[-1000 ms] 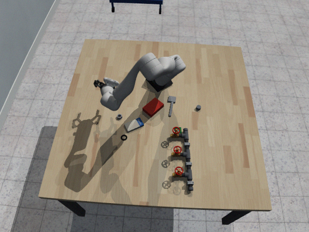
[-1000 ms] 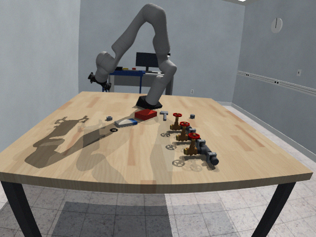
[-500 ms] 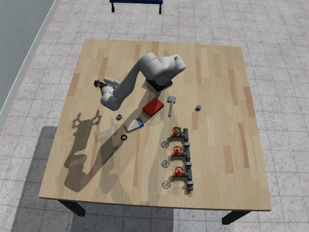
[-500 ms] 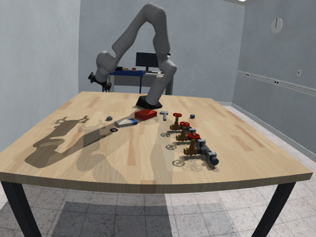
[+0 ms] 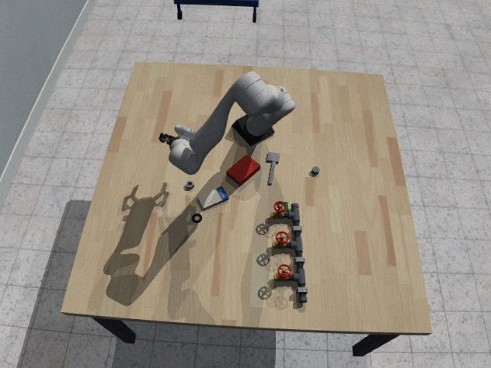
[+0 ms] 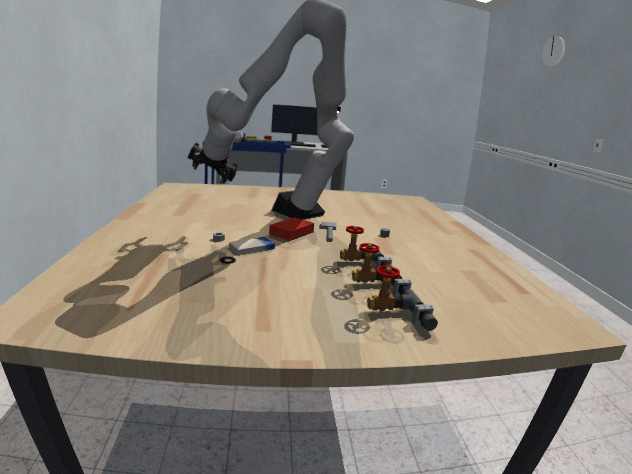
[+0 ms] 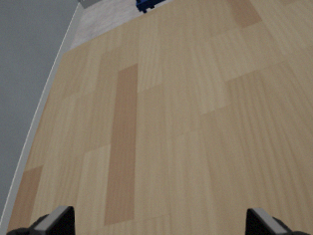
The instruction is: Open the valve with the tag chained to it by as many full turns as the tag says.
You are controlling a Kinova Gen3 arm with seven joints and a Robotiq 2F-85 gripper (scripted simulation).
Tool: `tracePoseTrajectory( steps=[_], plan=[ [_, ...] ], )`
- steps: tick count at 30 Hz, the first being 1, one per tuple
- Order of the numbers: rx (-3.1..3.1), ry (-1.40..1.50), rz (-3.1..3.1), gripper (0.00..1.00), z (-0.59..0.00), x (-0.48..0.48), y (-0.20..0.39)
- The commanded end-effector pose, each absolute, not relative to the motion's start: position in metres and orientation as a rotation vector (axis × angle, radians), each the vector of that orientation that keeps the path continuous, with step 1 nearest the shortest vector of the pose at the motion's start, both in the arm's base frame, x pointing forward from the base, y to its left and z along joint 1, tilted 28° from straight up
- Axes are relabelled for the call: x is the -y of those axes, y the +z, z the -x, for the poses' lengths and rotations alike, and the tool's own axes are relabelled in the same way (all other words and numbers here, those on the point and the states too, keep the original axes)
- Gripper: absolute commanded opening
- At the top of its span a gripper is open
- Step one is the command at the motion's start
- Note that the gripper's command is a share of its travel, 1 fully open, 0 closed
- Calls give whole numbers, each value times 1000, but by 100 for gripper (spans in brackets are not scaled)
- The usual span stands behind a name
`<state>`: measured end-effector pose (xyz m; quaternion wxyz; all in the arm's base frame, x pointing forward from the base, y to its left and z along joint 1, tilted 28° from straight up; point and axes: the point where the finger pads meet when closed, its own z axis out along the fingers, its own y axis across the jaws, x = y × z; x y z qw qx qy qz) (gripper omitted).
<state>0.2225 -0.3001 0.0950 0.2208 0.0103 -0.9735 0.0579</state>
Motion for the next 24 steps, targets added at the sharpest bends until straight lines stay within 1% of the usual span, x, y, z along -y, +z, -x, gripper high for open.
tracePoseTrajectory(
  steps=[1, 10, 12, 24],
  plan=[
    [2770, 94, -13, 100, -236, 267, 115],
    [2941, -66, -16, 100, -263, 188, 163],
    [2941, -66, -16, 100, -263, 188, 163],
    [3151, -283, -86, 100, -284, 75, 228]
  ],
)
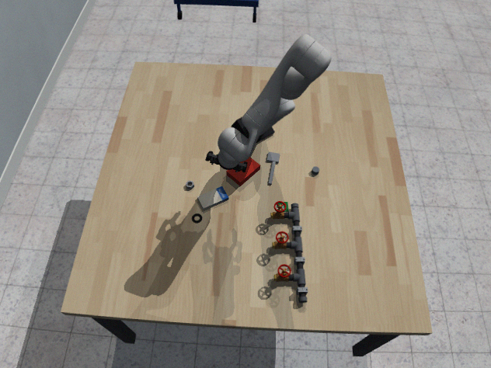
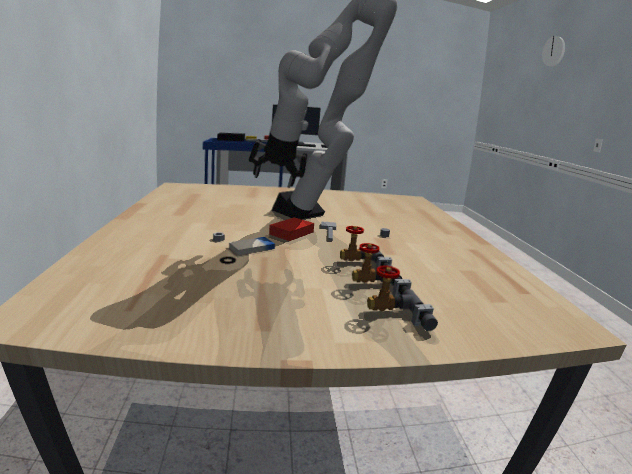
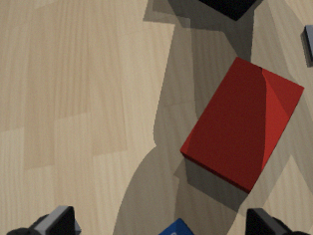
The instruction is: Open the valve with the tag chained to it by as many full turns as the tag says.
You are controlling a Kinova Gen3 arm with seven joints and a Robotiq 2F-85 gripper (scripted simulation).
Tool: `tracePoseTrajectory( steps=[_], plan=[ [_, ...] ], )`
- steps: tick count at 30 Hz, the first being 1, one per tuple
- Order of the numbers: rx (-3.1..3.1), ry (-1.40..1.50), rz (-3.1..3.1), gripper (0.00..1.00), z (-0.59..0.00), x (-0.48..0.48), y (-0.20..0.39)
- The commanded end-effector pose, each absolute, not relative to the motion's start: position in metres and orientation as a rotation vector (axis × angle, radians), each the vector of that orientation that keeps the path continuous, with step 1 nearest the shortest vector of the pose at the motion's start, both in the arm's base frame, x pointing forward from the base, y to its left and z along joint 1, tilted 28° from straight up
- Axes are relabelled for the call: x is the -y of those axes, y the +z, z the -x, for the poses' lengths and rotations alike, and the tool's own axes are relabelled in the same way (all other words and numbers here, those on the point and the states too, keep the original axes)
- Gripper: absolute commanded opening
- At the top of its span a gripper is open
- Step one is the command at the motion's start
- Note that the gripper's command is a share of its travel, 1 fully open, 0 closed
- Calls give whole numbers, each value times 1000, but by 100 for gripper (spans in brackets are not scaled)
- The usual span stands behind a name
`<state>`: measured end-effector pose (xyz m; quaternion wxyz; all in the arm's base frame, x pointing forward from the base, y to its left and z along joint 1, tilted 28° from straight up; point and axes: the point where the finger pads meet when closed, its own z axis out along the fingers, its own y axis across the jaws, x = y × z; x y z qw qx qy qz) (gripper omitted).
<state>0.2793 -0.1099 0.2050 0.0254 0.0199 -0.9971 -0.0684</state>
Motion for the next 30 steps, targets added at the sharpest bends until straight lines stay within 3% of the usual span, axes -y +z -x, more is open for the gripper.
tracePoseTrajectory(
  steps=[1, 18, 30],
  plan=[
    [3167, -300, -95, 100, -284, 66, 233],
    [3378, -553, -281, 100, -277, -74, 299],
    [3416, -603, -331, 100, -272, -103, 309]
  ],
)
